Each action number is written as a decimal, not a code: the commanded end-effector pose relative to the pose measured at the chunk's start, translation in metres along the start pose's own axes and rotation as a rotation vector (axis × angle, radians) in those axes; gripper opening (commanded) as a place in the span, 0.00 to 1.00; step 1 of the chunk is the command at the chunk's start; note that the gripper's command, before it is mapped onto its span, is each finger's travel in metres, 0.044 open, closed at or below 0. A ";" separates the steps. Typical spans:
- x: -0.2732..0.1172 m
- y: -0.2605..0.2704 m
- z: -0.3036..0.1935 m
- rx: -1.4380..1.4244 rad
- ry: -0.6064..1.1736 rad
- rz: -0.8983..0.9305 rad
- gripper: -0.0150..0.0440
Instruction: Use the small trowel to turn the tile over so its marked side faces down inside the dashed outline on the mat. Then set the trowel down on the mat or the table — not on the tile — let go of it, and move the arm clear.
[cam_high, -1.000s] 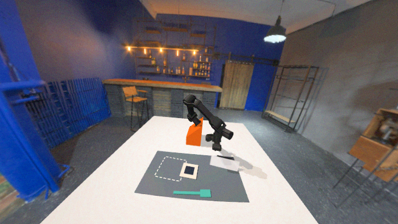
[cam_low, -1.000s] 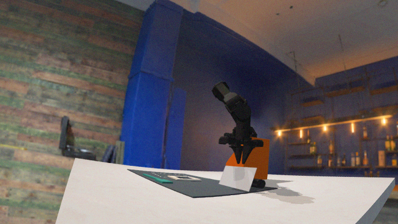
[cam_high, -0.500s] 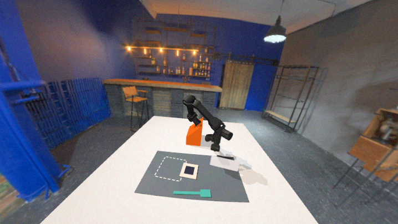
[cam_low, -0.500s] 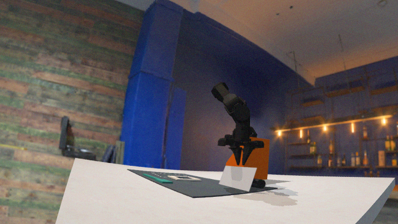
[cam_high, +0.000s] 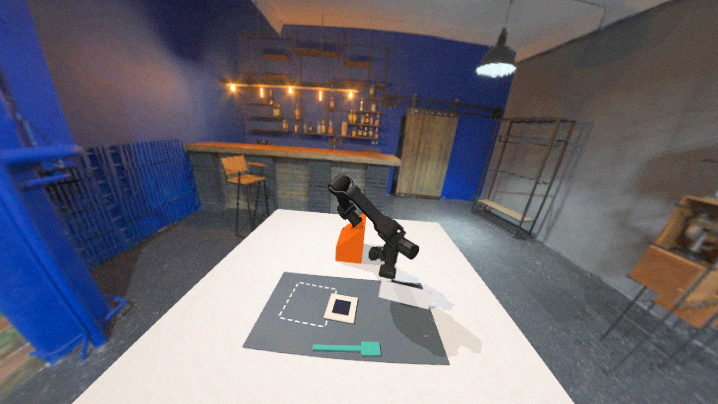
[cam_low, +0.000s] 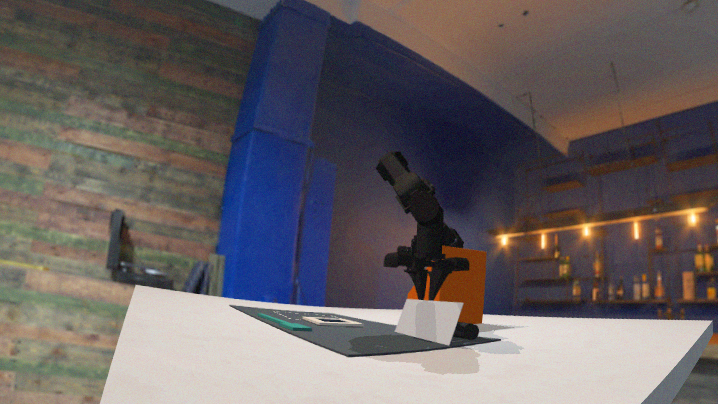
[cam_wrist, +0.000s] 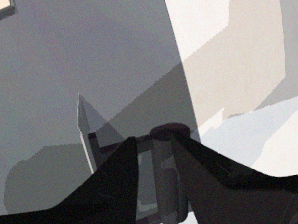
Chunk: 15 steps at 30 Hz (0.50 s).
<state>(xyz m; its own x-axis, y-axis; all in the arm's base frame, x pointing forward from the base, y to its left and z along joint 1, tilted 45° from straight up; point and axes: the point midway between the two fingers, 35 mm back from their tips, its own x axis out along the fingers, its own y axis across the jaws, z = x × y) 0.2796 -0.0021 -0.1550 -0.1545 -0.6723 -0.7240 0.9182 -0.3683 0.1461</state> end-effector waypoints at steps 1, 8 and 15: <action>0.003 0.006 0.000 -0.004 -0.003 0.004 0.42; 0.006 0.012 0.001 -0.003 -0.004 0.005 0.42; 0.006 0.029 0.001 -0.003 -0.004 0.006 0.42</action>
<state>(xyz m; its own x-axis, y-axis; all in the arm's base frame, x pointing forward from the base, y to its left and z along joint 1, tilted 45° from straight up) 0.2987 -0.0137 -0.1559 -0.1534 -0.6734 -0.7232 0.9187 -0.3668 0.1467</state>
